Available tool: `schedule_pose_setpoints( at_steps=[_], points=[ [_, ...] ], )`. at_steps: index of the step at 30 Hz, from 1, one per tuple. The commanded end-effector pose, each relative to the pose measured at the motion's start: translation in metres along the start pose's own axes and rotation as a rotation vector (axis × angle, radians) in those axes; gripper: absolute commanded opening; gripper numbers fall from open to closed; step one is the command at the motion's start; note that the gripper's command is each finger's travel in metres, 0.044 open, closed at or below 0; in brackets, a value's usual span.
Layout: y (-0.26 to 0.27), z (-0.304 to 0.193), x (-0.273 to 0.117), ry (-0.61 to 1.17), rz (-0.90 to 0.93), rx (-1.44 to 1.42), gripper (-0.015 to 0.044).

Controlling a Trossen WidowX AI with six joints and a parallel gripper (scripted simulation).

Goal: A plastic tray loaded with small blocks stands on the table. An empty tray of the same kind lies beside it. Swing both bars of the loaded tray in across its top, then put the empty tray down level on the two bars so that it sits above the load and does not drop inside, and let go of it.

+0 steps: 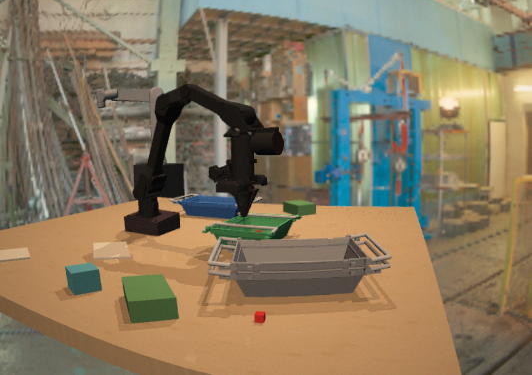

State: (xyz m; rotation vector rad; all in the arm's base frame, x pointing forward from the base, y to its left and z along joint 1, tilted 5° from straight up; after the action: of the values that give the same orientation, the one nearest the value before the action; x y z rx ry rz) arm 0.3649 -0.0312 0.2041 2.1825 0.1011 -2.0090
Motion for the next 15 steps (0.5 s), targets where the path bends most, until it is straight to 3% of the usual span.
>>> schedule_pose_setpoints(
  at_steps=[1,6,14,15],
  points=[
    [0.000,0.000,0.000,0.000,0.000,0.000,0.0105],
    [0.000,-0.001,-0.012,0.000,0.000,0.000,0.0236],
    [-0.001,0.002,-0.089,0.000,0.000,0.000,0.0440],
    [-0.002,-0.003,-0.059,-0.001,-0.002,-0.018,0.0440]
  ],
)
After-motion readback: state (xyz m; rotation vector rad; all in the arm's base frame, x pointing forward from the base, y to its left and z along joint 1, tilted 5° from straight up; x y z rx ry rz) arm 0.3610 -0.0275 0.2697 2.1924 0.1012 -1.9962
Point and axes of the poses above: the point midway between the two fingers, 35 mm back from their tips, its own x axis out along the fingers, its own y axis across the jaws, z = x × y, the point moved 10 cm from there along -x, back along the fingers, and after that the axes turned 6 degrees about -x, right-handed, at the moved point
